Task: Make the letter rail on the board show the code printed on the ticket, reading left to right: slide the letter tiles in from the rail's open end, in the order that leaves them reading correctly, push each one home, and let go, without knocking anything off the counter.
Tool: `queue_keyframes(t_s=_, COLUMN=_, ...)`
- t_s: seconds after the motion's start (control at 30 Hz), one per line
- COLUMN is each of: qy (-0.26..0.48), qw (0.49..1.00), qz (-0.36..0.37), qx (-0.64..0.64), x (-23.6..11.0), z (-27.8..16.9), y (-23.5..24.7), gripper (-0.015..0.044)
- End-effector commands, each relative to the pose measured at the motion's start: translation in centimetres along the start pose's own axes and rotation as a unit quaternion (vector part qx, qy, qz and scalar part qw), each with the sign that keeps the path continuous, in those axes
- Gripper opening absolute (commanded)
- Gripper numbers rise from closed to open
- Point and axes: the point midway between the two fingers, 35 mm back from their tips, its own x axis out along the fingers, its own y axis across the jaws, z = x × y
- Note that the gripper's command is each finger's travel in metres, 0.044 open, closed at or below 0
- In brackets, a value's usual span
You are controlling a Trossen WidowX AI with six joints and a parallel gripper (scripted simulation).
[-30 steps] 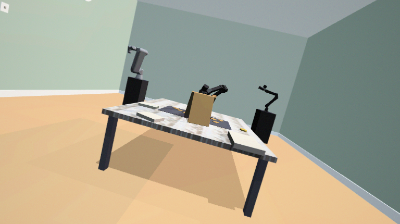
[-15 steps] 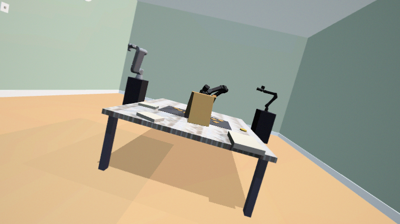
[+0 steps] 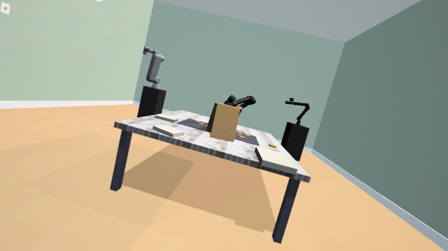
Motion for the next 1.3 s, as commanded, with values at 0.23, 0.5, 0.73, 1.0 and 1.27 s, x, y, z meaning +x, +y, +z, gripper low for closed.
queue_keyframes(t_s=0.23, qy=0.000, qw=1.000, qz=0.000, qx=0.000, x=0.0, z=0.0, y=0.1, gripper=0.0131)
queue_keyframes(t_s=0.5, qy=0.000, qw=1.000, qz=-0.003, qx=0.003, x=-0.7, z=0.0, y=0.2, gripper=0.0295)
queue_keyframes(t_s=0.73, qy=0.001, qw=1.000, qz=-0.003, qx=0.003, x=-1.6, z=0.1, y=0.2, gripper=0.0295)
queue_keyframes(t_s=1.0, qy=0.001, qw=1.000, qz=-0.003, qx=0.003, x=-2.2, z=0.0, y=-0.1, gripper=0.0295)
queue_keyframes(t_s=1.27, qy=0.001, qw=1.000, qz=-0.003, qx=0.003, x=-2.9, z=-0.2, y=-0.3, gripper=0.0295)
